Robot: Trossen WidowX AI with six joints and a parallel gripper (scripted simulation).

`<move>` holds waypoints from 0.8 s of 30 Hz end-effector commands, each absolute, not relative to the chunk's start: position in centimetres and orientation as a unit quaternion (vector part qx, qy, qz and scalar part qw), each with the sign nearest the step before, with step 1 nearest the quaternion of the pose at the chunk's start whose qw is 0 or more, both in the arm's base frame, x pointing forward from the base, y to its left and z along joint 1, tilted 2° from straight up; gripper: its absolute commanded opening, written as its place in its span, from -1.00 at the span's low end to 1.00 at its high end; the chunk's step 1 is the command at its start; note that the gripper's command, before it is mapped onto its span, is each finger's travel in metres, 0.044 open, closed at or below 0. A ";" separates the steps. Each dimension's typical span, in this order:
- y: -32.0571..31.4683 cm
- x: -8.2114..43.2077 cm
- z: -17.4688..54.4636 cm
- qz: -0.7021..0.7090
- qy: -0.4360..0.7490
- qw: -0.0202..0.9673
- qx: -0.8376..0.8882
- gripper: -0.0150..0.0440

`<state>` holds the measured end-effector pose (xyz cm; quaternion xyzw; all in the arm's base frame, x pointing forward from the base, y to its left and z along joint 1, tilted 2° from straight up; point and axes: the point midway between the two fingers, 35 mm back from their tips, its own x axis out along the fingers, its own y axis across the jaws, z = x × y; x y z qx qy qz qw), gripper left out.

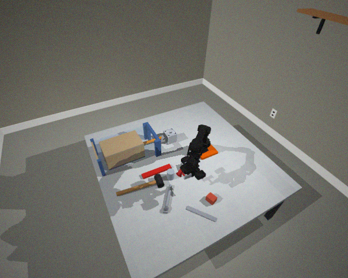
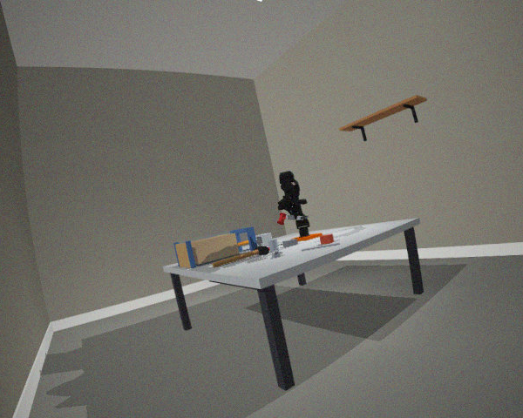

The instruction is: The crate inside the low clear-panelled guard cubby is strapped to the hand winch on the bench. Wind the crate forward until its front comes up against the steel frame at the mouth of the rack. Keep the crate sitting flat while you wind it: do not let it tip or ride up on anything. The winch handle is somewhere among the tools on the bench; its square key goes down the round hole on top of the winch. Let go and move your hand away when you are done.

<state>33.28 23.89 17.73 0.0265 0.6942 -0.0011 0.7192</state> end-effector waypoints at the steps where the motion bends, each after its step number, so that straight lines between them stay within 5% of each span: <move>1: 22.7 33.9 17.7 0.004 0.694 0.720 0.019 -0.49; 24: 7.4 37.6 19.1 0.095 0.671 0.729 -0.094 -0.49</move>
